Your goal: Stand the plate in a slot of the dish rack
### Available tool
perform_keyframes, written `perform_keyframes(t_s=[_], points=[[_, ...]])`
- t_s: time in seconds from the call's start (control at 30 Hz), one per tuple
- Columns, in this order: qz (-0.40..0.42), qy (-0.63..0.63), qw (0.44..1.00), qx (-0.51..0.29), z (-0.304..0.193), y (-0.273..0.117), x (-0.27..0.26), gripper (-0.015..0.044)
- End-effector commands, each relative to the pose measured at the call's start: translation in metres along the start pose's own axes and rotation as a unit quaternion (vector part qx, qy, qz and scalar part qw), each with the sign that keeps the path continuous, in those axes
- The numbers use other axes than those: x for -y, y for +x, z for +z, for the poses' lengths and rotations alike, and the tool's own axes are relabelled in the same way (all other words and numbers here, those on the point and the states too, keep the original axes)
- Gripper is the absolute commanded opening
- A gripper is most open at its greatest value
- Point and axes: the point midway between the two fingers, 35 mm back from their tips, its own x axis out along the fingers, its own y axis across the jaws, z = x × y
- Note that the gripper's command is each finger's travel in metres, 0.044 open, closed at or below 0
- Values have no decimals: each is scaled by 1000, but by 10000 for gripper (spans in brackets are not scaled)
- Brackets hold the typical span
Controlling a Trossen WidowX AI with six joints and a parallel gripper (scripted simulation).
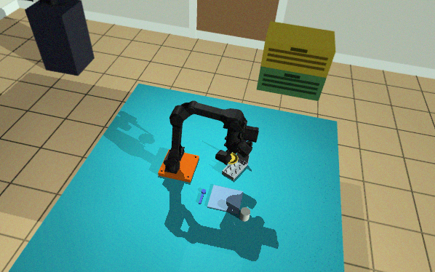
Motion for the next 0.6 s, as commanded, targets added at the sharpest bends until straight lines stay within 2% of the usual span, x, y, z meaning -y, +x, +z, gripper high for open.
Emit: perform_keyframes(t_s=[0.0, 0.2, 0.57], points=[[-1, 35, 999, 1, -11, 1, -7, 0], [7, 29, 1000, 0, -10, 4, -8, 0], [124, -66, 990, -3, 7, 44, -29, 0]])
